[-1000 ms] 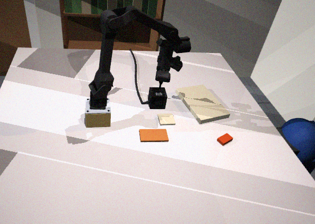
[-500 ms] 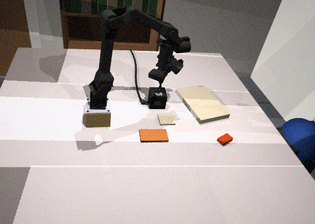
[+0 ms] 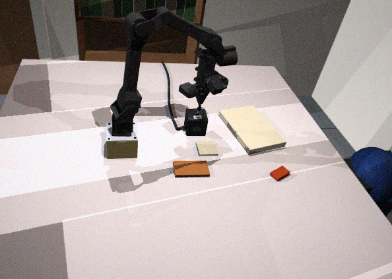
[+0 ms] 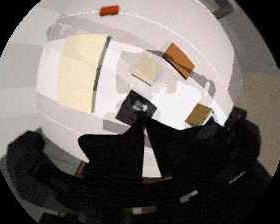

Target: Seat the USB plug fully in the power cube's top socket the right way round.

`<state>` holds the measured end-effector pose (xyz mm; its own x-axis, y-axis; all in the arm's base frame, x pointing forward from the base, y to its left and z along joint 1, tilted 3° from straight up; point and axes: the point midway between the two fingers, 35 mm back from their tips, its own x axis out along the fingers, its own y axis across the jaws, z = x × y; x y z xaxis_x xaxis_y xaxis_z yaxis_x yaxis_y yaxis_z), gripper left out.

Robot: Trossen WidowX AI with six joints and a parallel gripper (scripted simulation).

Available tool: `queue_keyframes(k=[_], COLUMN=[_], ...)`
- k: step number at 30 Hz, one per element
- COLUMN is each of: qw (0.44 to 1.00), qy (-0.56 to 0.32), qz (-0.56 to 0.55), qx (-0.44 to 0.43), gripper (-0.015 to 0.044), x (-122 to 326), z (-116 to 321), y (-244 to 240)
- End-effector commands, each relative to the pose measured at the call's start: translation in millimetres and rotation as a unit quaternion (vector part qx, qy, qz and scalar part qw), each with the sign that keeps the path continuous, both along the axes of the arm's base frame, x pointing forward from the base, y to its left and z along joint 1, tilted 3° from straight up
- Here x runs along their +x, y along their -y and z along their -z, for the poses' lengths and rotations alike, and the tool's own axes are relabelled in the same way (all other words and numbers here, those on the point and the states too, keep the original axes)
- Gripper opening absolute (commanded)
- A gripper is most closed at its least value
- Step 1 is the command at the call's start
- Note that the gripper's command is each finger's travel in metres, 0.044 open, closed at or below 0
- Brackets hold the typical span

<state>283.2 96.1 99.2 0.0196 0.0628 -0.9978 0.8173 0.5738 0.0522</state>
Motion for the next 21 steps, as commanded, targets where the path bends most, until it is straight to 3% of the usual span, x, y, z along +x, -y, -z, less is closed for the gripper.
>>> queue_keyframes(k=[1, 21], qw=[0.999, 0.958], qy=[-0.003, -0.018], qz=[0.049, 0.287], qx=[0.001, 0.005], gripper=[0.0, 0.0], x=[0.0, 0.0], z=[0.5, 0.6], y=[0.0, 0.0])
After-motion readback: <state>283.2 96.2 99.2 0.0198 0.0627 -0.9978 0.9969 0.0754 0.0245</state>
